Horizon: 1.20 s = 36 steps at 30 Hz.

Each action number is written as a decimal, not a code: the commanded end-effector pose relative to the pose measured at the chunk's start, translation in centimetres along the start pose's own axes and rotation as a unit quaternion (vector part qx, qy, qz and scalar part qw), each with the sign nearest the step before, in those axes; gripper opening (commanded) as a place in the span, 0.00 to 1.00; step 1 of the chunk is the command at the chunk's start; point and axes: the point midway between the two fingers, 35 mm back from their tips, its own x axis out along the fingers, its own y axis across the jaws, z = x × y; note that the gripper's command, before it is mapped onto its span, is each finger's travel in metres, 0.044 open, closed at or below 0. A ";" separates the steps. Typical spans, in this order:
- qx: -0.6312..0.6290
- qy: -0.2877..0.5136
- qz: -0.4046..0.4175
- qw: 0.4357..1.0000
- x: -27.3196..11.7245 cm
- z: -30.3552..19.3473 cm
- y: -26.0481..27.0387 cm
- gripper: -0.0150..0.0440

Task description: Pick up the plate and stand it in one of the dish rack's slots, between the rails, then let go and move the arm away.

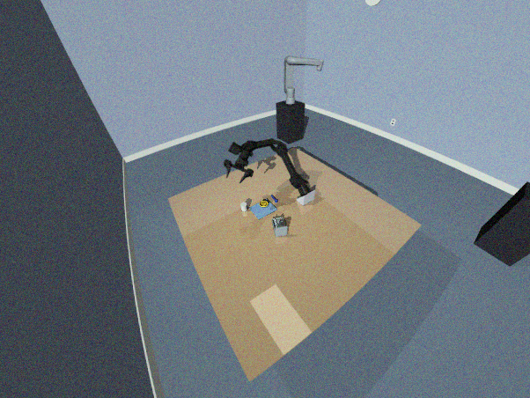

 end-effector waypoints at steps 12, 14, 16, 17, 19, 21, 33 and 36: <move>0.182 0.155 0.096 0.966 3.4 -3.6 7.9 0.93; 0.203 0.179 0.102 0.957 3.6 -4.2 8.9 0.93; 0.224 0.202 0.107 0.947 3.8 -4.7 9.9 0.93; 0.233 0.214 0.108 0.942 3.8 -4.9 10.4 0.93; 0.252 0.239 0.110 0.931 3.9 -5.5 11.3 0.93; 0.271 0.265 0.110 0.919 3.9 -6.1 12.3 0.93; 0.353 0.416 0.068 0.835 3.1 -9.5 17.4 0.93; 0.367 0.449 0.047 0.813 2.7 -10.4 18.4 0.93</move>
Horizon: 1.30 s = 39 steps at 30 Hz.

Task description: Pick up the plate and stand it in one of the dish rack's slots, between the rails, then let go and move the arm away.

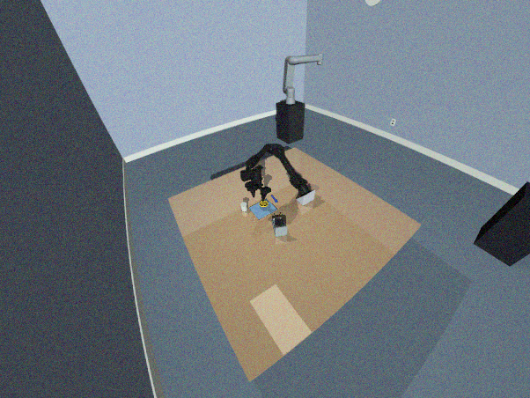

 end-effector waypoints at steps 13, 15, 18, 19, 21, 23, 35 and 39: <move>0.098 0.090 -0.096 0.986 2.1 -4.6 0.0 0.93; 0.098 0.090 -0.095 0.986 2.2 -4.6 -0.1 0.93; 0.098 0.090 -0.095 0.987 2.7 -4.6 -0.1 0.93; 0.098 0.090 -0.095 0.987 2.8 -4.6 -0.2 0.93; 0.098 0.090 -0.095 0.987 3.1 -4.7 -0.2 0.93; 0.098 0.090 -0.095 0.987 3.5 -4.7 -0.3 0.93; 0.098 0.090 -0.095 0.987 5.3 -5.1 -0.7 0.93; 0.098 0.090 -0.095 0.987 5.9 -5.2 -0.8 0.93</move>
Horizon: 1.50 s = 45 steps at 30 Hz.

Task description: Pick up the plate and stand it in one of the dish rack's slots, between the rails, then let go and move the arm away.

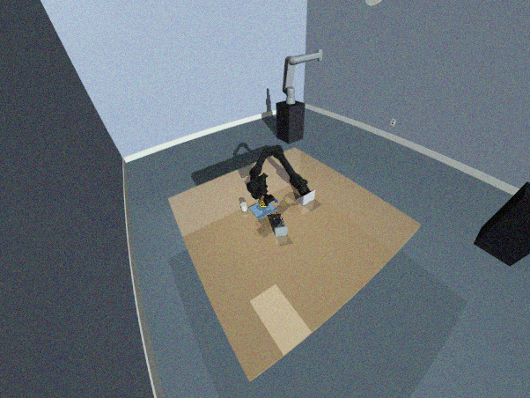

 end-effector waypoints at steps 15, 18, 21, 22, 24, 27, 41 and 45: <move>-0.004 0.002 -0.004 1.000 2.5 -0.4 -0.2 0.85; -0.004 0.002 -0.004 1.000 2.5 -0.4 -0.2 0.85; -0.004 0.002 -0.004 1.000 2.5 -0.4 -0.2 0.85; -0.004 0.002 -0.004 1.000 2.5 -0.4 -0.2 0.85; -0.004 0.002 -0.004 1.000 2.5 -0.4 -0.2 0.83; -0.004 0.002 -0.004 1.000 2.5 -0.4 -0.2 0.80; -0.015 -0.022 0.002 1.000 -0.7 0.4 -0.1 0.37; -0.024 -0.039 0.007 0.999 -3.0 0.7 0.0 0.25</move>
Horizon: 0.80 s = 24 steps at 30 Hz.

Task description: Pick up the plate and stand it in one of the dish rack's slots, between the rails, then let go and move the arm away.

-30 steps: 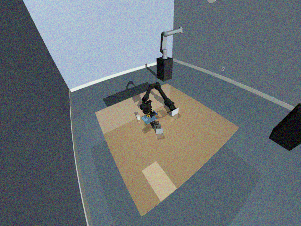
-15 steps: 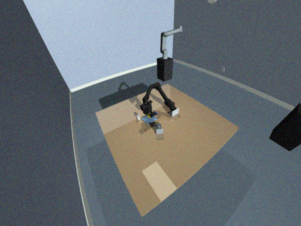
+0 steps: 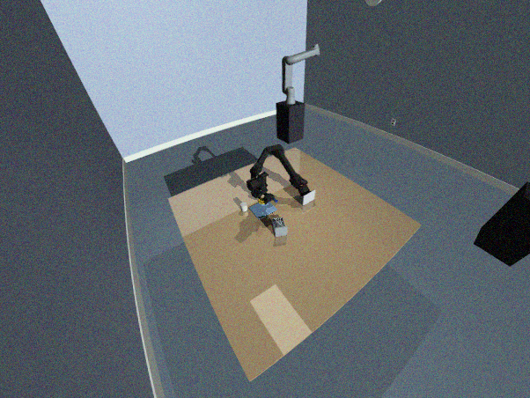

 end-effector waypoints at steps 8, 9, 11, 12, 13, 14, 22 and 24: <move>-0.018 -0.046 0.016 0.999 -6.6 0.9 0.1 0.25; -0.020 -0.050 0.017 0.998 -7.1 0.9 0.1 0.25; -0.024 -0.055 0.019 0.998 -8.0 1.0 0.1 0.25; -0.026 -0.058 0.020 0.998 -8.5 1.0 0.1 0.25; -0.027 -0.060 0.020 0.998 -8.9 1.1 0.1 0.25; -0.029 -0.063 0.021 0.997 -9.4 1.1 0.1 0.25; -0.043 -0.081 0.027 0.995 -12.7 1.1 0.1 0.25; -0.046 -0.084 0.029 0.995 -13.3 1.1 0.1 0.25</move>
